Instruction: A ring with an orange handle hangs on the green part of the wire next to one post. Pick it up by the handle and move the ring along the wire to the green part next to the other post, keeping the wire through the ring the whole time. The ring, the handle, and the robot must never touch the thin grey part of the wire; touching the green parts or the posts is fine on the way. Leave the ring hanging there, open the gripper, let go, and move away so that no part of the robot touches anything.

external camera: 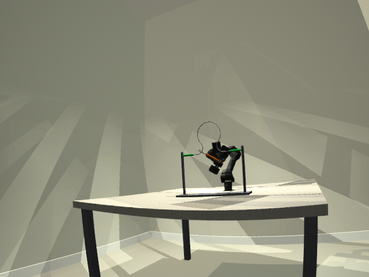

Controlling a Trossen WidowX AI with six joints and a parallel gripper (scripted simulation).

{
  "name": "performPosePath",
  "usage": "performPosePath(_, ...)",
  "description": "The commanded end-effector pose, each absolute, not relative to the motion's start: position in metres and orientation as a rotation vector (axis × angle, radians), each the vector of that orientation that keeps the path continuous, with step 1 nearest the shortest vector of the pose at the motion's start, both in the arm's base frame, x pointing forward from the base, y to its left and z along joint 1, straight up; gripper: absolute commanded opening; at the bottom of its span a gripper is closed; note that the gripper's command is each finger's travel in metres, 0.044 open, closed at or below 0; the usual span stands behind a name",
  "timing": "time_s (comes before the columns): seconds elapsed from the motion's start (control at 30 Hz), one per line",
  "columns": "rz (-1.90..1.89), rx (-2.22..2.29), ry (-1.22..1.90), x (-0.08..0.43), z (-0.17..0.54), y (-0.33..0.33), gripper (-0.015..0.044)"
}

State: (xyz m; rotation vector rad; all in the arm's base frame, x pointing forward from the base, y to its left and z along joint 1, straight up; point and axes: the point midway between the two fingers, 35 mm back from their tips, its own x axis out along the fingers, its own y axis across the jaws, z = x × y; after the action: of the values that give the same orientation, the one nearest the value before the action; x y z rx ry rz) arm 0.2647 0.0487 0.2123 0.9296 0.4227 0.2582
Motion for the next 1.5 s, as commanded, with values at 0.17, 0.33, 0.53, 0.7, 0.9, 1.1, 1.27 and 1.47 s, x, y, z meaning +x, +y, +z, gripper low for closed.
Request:
performPosePath(0.17, 0.390, 1.129, 0.554, 0.242, 0.250, 0.057, -0.0150)
performPosePath(0.33, 0.432, 1.254, 0.556, 0.240, 0.269, 0.062, -0.0150)
performPosePath(0.53, 0.471, 1.396, 0.545, 0.239, 0.292, 0.066, -0.0150)
performPosePath(0.7, 0.503, 1.512, 0.535, 0.239, 0.310, 0.067, -0.0150)
performPosePath(0.9, 0.541, 1.649, 0.522, 0.238, 0.333, 0.065, -0.0150)
performPosePath(1.1, 0.576, 1.777, 0.510, 0.238, 0.353, 0.060, -0.0150)
performPosePath(1.27, 0.601, 1.868, 0.503, 0.238, 0.368, 0.054, -0.0150)
performPosePath(1.47, 0.566, 1.952, 0.467, 0.245, 0.382, 0.051, -0.0150)
